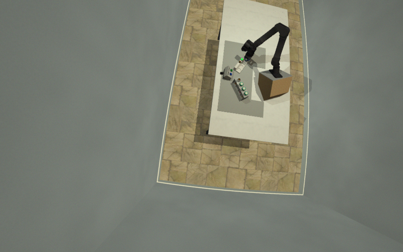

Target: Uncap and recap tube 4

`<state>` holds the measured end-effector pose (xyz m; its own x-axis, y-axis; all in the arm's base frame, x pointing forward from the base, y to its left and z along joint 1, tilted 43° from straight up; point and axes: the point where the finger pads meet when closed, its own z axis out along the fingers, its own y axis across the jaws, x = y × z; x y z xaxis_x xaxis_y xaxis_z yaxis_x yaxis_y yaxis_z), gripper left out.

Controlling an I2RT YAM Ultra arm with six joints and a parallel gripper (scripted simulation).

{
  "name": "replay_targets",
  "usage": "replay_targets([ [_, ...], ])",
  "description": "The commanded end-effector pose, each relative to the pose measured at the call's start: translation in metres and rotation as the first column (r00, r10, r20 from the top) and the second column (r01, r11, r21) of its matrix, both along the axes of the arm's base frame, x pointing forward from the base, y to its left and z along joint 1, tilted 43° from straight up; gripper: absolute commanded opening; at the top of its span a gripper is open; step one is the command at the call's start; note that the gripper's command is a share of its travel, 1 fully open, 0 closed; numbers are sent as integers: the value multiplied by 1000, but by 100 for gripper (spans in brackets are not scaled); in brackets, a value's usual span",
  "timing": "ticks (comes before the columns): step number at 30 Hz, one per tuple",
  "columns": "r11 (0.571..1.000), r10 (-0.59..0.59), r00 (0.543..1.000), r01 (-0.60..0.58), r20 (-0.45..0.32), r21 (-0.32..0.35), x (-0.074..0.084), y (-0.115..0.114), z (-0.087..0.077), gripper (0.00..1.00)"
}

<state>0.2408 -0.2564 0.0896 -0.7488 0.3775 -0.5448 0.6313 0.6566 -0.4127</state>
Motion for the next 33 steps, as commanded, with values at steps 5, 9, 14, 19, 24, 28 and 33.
replay_targets([
  [5,1000,14,1000,-14,0,2,-1,3,-4,47],
  [9,1000,15,1000,-14,28,-19,8,-3,11,47],
  [14,1000,11,1000,-11,18,-11,6,-4,9,47],
  [19,1000,16,1000,-16,7,-3,7,-2,6,47],
  [24,1000,16,999,-16,31,-21,8,-3,15,47],
  [28,1000,16,1000,-15,20,-13,7,-2,13,47],
  [33,1000,16,1000,-15,22,-14,9,-4,13,47],
])
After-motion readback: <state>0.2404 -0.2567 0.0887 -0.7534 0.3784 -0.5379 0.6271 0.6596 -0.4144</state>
